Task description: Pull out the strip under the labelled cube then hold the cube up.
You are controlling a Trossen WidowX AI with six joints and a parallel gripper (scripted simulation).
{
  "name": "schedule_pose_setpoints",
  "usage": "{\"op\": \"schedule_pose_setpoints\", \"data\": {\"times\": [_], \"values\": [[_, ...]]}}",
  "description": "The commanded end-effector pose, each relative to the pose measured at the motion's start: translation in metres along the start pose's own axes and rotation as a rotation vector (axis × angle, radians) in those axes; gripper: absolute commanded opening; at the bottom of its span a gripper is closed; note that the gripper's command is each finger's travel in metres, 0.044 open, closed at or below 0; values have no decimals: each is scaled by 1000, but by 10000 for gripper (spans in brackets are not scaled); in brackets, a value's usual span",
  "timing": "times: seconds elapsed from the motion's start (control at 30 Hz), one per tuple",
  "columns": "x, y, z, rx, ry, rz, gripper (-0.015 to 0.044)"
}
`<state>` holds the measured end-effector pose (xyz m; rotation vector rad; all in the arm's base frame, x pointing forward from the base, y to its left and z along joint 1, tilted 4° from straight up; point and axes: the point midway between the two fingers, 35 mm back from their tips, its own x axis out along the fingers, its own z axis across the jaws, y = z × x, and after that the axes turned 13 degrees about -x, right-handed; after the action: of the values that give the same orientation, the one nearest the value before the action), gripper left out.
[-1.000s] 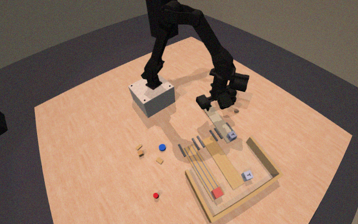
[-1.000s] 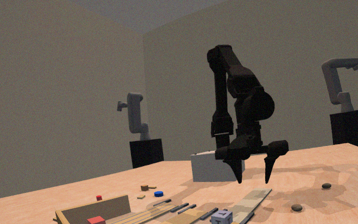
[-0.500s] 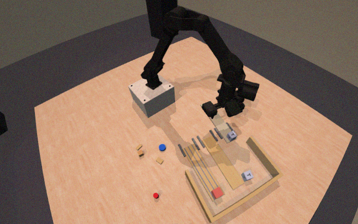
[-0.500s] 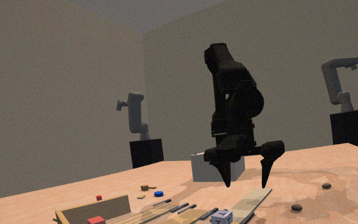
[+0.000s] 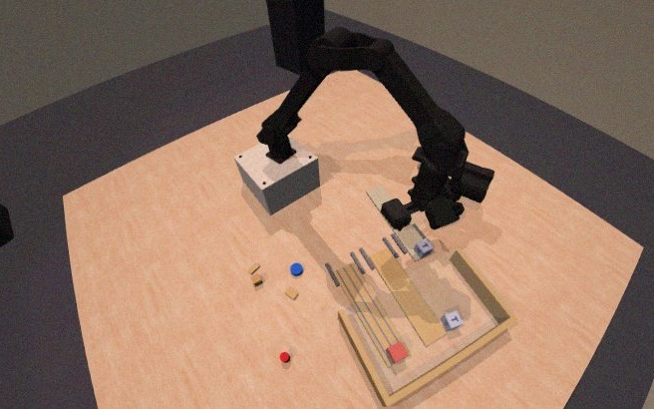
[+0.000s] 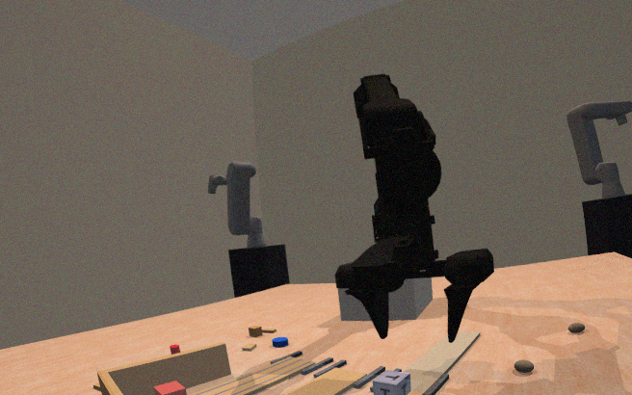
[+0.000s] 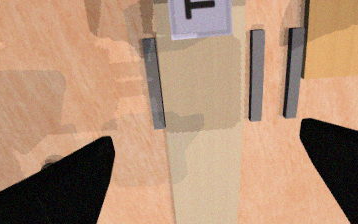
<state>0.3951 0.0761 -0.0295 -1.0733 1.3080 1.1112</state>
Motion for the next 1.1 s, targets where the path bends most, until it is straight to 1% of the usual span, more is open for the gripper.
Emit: {"op": "schedule_pose_setpoints", "data": {"times": [0.0, 0.43, 0.67, 1.07], "values": [[-2, -15, -4, -3, 4, -2, 440], [-7, -55, -16, -3, 5, -5, 440], [1, -55, -15, -3, 5, -5, 256], [21, -56, -15, -3, 5, -5, 250]]}}
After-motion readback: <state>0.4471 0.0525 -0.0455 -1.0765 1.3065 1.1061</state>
